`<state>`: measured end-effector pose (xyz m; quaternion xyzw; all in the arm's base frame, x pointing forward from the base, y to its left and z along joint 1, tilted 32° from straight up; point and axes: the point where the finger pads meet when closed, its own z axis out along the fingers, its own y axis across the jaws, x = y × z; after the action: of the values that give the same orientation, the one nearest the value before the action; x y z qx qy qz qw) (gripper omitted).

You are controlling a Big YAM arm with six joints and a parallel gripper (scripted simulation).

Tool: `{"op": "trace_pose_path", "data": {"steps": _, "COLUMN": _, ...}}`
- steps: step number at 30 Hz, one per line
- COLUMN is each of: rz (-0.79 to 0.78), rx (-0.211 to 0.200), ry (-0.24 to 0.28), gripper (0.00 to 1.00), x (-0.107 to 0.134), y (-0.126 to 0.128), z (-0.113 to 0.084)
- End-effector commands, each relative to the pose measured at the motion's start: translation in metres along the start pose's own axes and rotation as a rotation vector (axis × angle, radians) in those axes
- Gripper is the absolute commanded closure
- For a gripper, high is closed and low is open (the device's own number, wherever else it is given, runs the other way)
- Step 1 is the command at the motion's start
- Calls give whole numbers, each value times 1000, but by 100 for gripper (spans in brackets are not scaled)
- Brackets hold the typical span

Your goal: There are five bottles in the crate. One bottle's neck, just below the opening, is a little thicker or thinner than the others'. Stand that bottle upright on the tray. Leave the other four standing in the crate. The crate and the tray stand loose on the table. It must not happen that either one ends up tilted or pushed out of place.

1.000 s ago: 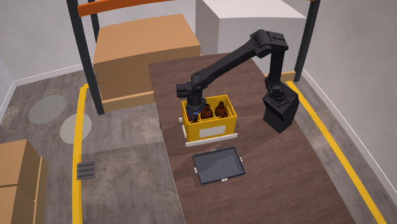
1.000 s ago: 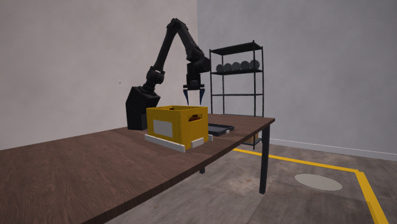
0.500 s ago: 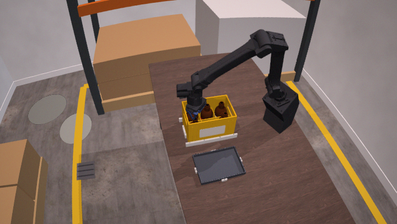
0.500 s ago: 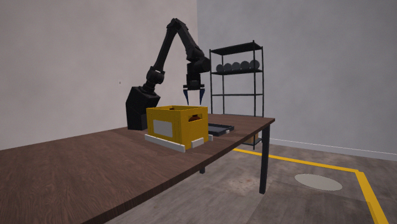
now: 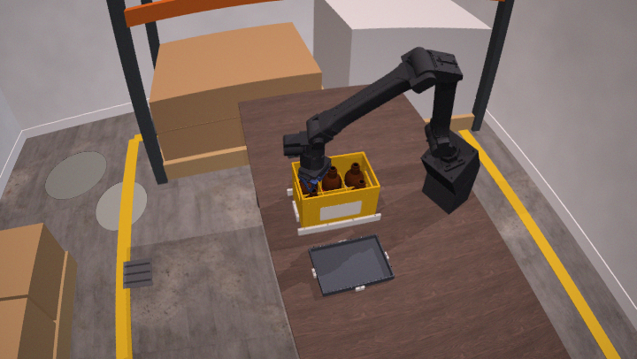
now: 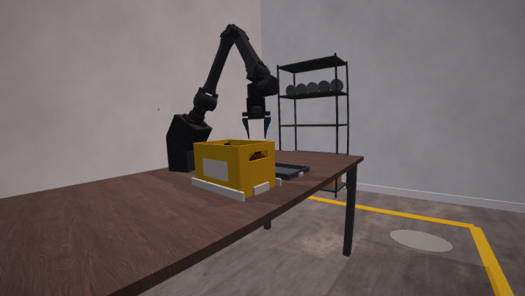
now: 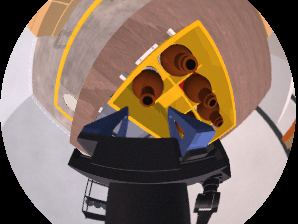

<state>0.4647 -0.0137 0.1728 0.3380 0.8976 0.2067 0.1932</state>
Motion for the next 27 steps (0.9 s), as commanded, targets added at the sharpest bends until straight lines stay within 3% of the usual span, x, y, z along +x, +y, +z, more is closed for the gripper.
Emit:
{"op": "trace_pose_path", "data": {"steps": 1, "rz": 5, "rx": 6, "ry": 1, "gripper": 39, "x": -7, "y": -5, "z": 7}}
{"op": "trace_pose_path", "data": {"steps": 7, "rz": -3, "rx": -10, "ry": -19, "gripper": 39, "x": -19, "y": 7, "z": -1}}
{"op": "trace_pose_path", "data": {"steps": 27, "rz": 2, "rx": -1, "ry": -7, "gripper": 39, "x": -14, "y": 2, "z": 2}}
